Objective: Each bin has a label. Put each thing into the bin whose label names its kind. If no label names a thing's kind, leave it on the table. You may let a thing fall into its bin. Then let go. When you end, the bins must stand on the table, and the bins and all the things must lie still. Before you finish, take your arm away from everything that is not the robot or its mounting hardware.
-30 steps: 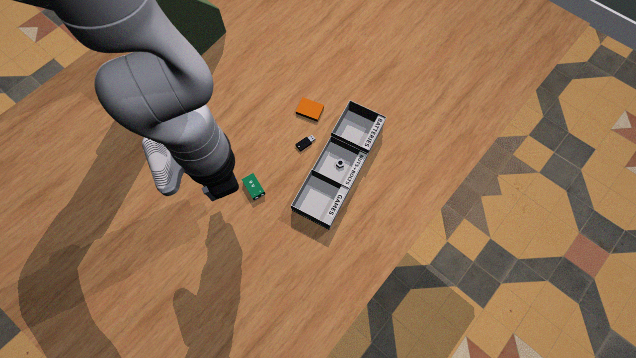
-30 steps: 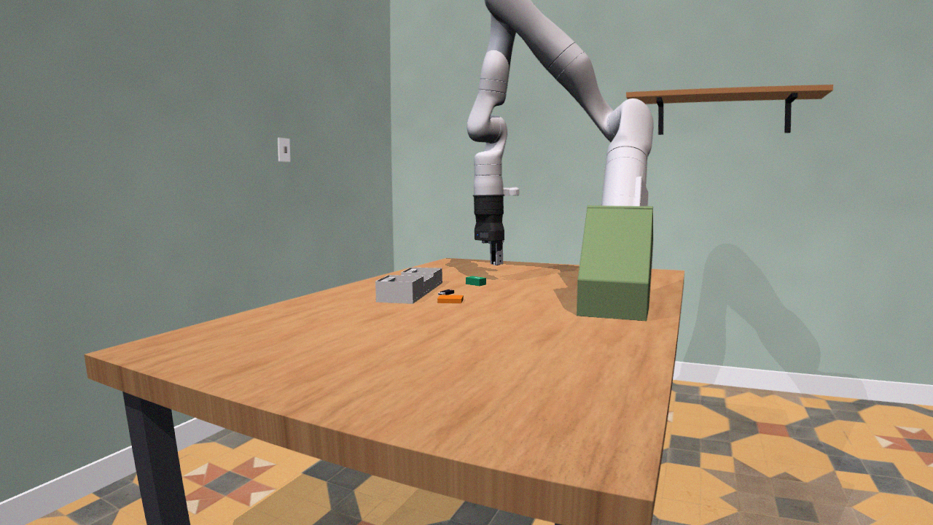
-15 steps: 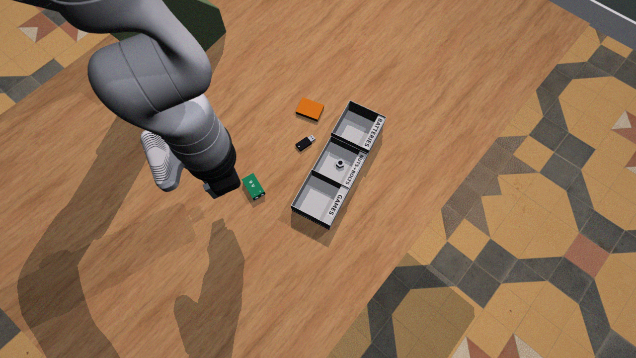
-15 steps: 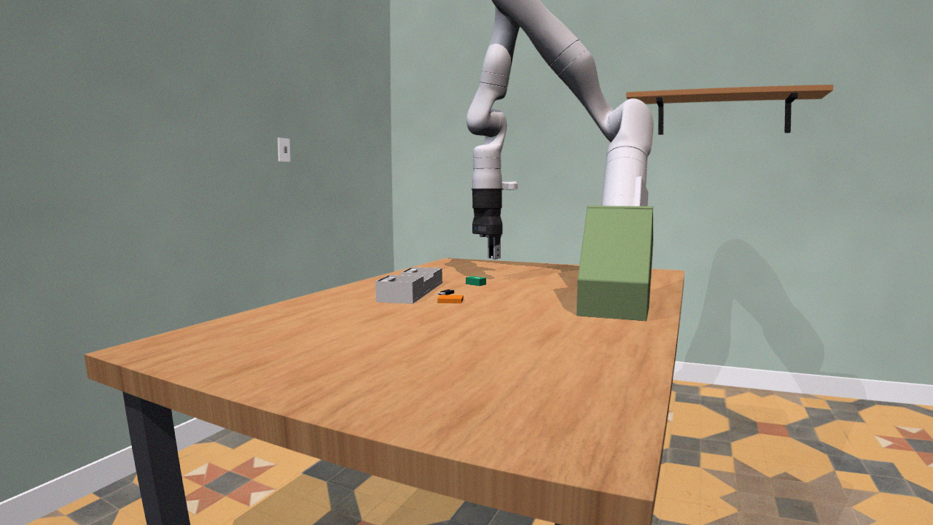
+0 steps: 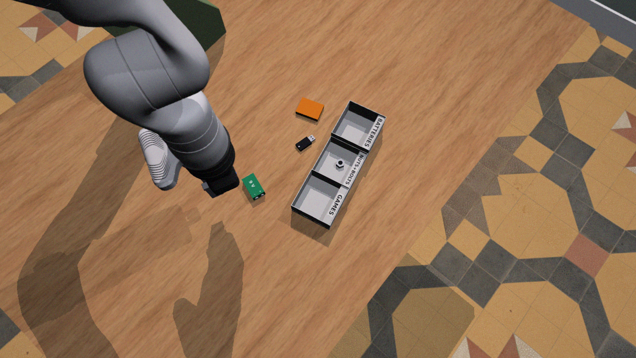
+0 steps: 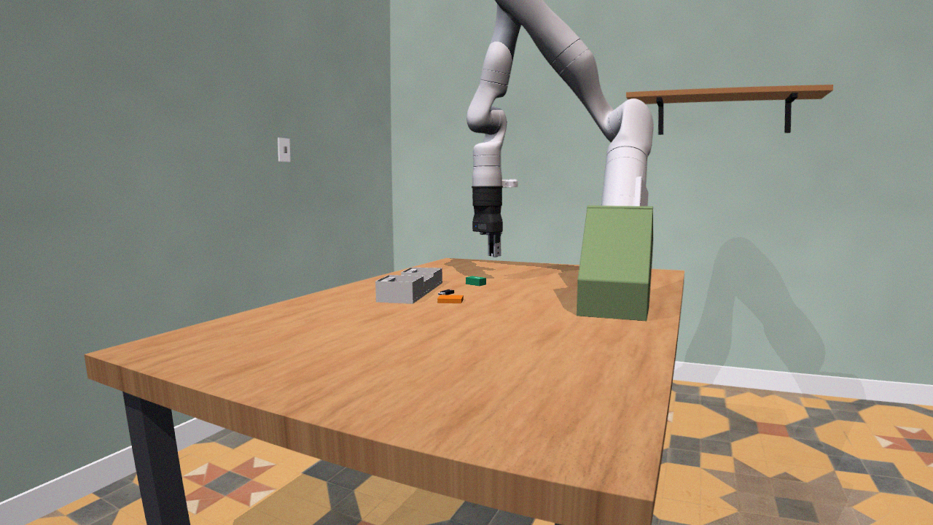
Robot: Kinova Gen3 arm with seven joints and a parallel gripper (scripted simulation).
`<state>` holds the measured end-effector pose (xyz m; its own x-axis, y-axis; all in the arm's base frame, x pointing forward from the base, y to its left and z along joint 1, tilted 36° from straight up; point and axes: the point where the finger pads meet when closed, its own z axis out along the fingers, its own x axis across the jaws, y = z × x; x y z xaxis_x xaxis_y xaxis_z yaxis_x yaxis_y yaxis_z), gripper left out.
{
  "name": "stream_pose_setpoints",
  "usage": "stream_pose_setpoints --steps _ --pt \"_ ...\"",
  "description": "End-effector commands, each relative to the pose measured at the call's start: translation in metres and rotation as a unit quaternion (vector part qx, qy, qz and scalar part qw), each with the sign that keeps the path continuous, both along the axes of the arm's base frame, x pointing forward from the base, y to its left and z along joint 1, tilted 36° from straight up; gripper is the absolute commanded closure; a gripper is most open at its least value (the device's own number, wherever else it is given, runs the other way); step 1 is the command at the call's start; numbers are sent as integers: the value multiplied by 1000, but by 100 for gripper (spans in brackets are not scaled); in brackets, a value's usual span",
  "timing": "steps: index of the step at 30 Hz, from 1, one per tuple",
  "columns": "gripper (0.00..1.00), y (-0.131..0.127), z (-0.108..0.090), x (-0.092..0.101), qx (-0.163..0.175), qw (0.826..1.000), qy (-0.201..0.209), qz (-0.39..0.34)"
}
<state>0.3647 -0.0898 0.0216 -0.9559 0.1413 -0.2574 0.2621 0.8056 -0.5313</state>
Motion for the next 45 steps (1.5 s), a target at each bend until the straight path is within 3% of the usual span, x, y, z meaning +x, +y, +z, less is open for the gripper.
stream_pose_setpoints --steps 1,28,32,35,42,45 --pt "66 6 -3 3 1 1000 -1 2" --pt "66 122 -75 60 1 1000 -1 2" --pt "66 141 -87 69 -12 995 57 82" --pt "66 146 -90 72 -16 992 71 102" --pt "66 179 -111 88 -39 955 169 240" --pt "66 187 -115 92 -41 949 180 255"
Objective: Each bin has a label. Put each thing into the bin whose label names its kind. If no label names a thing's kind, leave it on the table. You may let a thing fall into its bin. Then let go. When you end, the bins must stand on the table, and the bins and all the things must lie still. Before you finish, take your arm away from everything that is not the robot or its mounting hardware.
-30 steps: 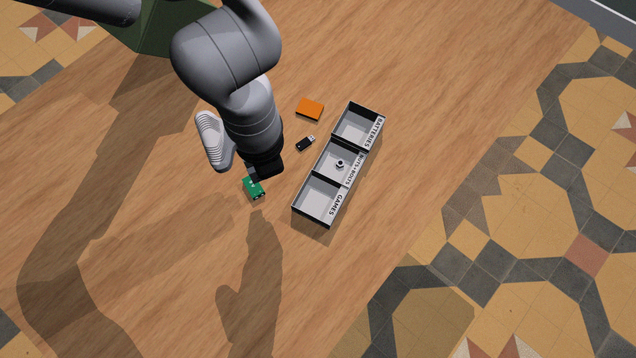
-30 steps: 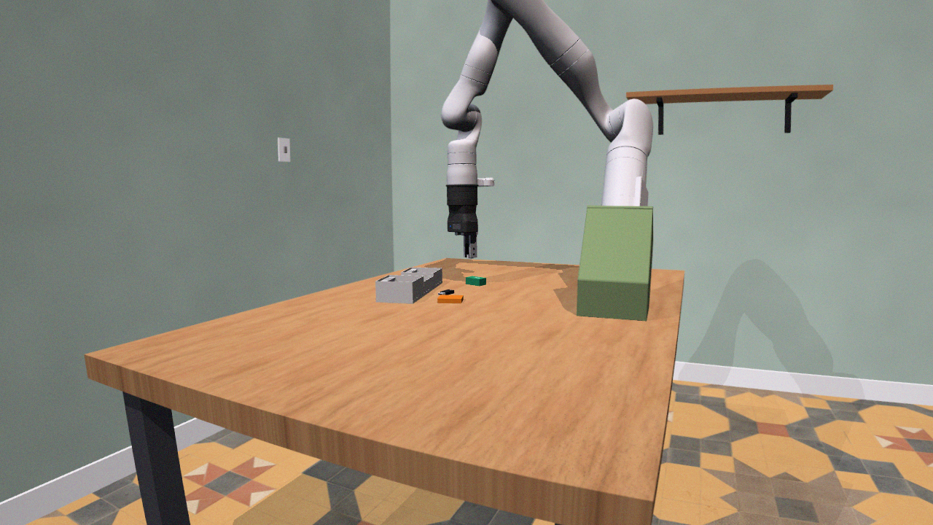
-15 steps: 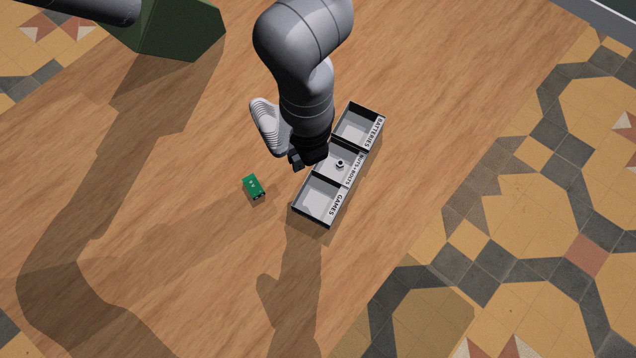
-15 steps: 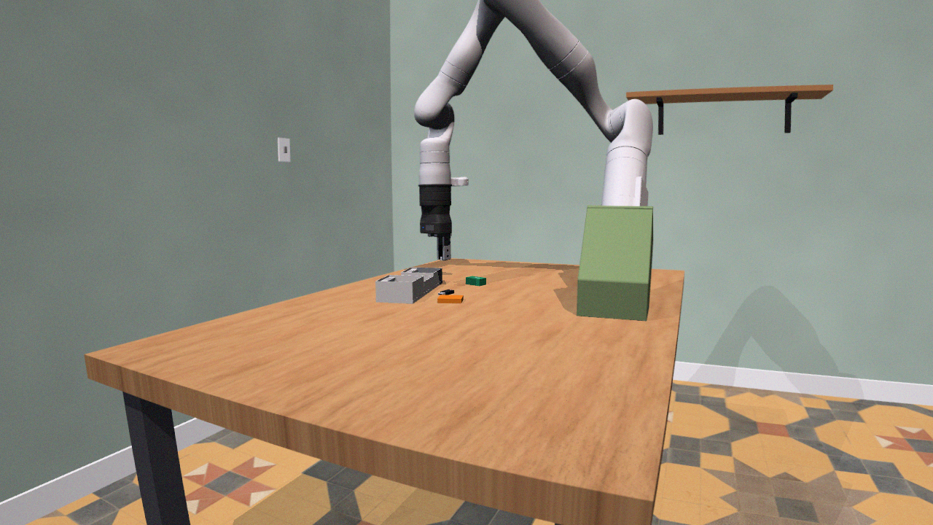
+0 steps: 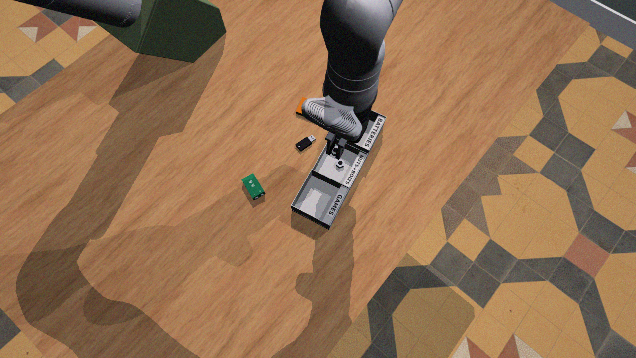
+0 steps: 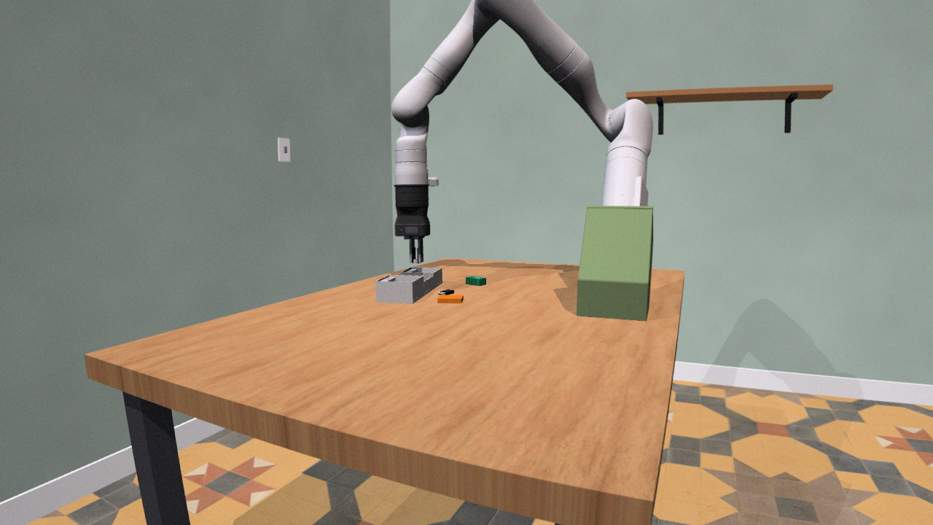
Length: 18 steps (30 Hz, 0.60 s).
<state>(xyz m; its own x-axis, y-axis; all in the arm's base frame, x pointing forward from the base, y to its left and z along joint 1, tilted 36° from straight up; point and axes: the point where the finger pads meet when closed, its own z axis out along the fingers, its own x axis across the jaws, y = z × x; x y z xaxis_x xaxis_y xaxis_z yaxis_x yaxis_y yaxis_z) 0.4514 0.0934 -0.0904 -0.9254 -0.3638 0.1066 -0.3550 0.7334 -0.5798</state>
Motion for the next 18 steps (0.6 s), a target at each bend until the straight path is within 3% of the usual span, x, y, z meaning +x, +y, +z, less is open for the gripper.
stream_pose_setpoints --steps 1,18 --pt "66 4 -3 6 0 1000 1 4" --pt "66 2 -2 5 0 1000 1 4"
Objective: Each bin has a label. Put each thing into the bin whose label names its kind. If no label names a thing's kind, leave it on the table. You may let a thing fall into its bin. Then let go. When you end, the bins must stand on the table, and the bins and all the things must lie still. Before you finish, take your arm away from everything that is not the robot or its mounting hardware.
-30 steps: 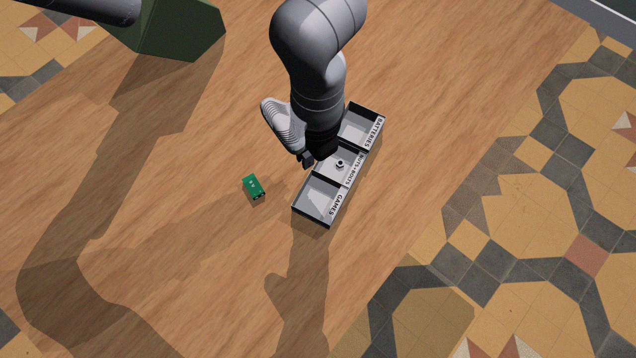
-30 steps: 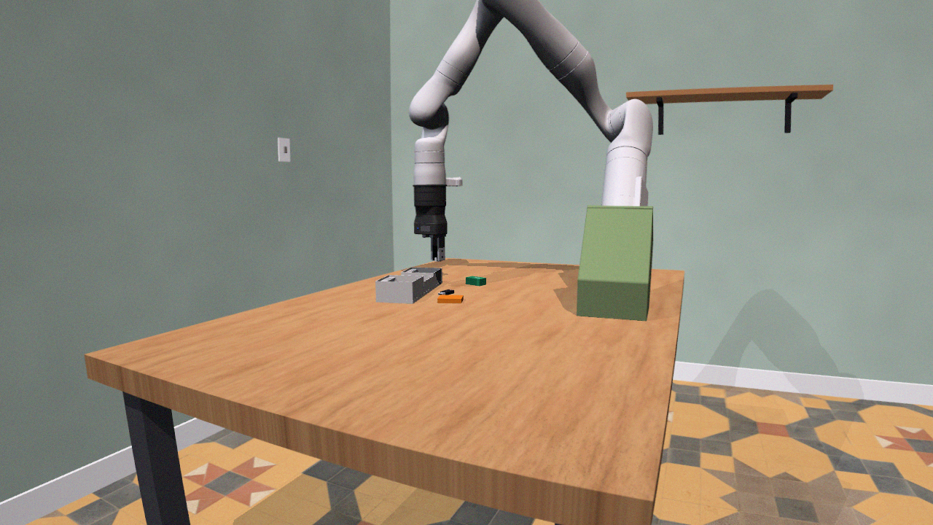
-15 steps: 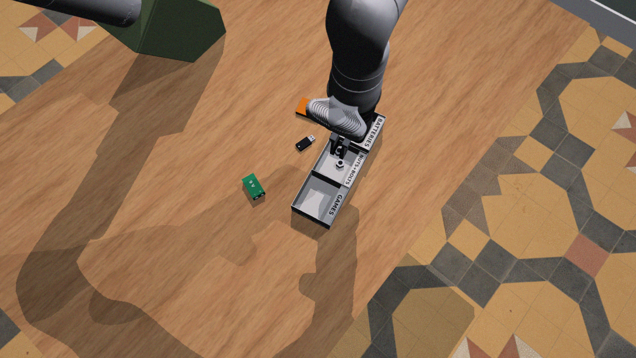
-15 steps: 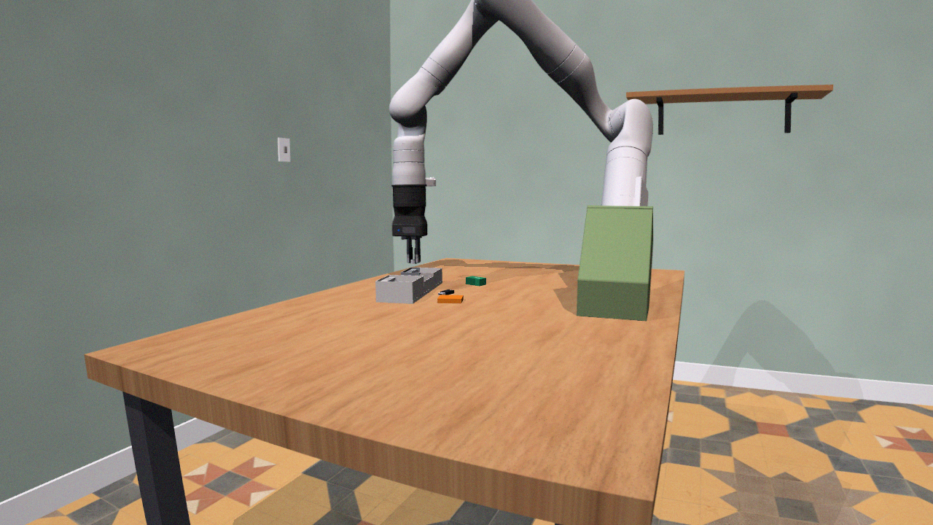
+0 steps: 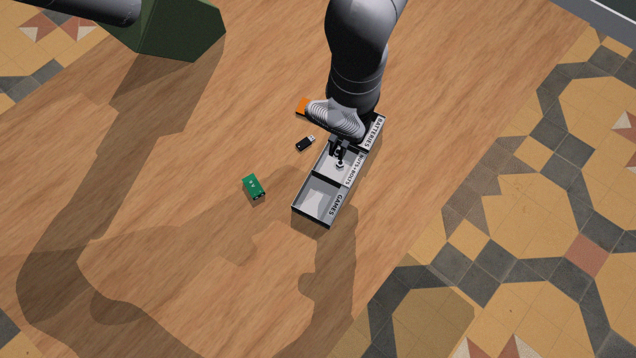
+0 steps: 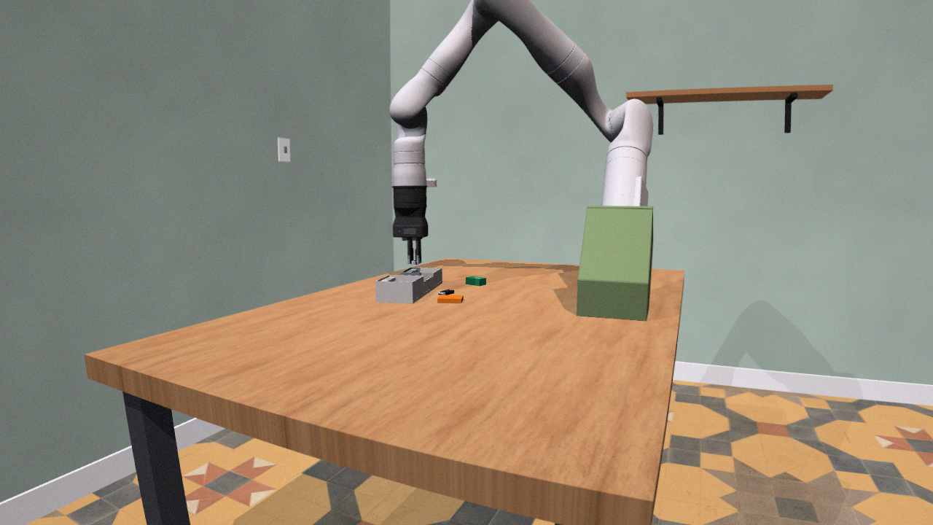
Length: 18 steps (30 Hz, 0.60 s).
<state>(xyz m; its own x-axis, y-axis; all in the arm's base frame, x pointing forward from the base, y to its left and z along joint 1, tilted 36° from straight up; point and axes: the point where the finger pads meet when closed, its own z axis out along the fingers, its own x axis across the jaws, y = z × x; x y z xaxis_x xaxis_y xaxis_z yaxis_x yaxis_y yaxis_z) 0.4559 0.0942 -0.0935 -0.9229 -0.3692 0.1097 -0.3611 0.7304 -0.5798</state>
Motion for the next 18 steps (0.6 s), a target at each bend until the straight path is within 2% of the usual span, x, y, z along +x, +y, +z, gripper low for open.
stream_pose_setpoints --steps 1,7,18 --pt "66 1 1 0 1 1000 -1 1" --pt "66 1 1 0 1 1000 -1 1" --pt "66 -12 -17 3 1 1000 -1 1"
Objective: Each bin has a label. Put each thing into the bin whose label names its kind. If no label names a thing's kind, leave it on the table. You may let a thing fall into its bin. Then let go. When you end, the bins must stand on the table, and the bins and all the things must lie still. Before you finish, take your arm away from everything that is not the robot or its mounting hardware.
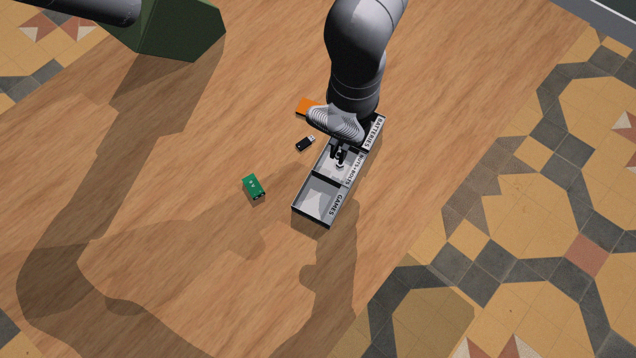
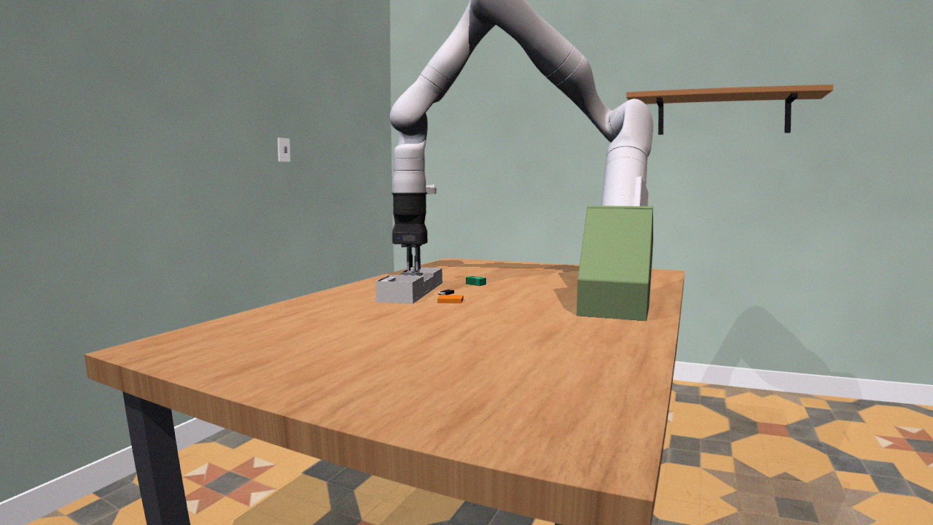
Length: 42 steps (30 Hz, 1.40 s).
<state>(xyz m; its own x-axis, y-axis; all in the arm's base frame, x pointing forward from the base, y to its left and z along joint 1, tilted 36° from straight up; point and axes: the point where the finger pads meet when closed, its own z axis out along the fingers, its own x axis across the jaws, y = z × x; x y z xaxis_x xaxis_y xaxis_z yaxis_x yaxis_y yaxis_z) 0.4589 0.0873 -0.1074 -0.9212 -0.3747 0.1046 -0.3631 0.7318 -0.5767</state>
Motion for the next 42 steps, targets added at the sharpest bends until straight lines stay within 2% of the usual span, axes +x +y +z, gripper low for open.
stream_pose_setpoints --steps 1,13,28,29,42 --pt "66 -6 -5 0 -2 1000 1 -2" --pt "66 -17 -20 3 -2 1000 1 -2" --pt "66 -17 -20 3 -2 1000 1 -2" --pt "36 -17 -20 3 -2 1000 1 -2" --pt "36 -17 -20 3 -2 1000 1 -2"
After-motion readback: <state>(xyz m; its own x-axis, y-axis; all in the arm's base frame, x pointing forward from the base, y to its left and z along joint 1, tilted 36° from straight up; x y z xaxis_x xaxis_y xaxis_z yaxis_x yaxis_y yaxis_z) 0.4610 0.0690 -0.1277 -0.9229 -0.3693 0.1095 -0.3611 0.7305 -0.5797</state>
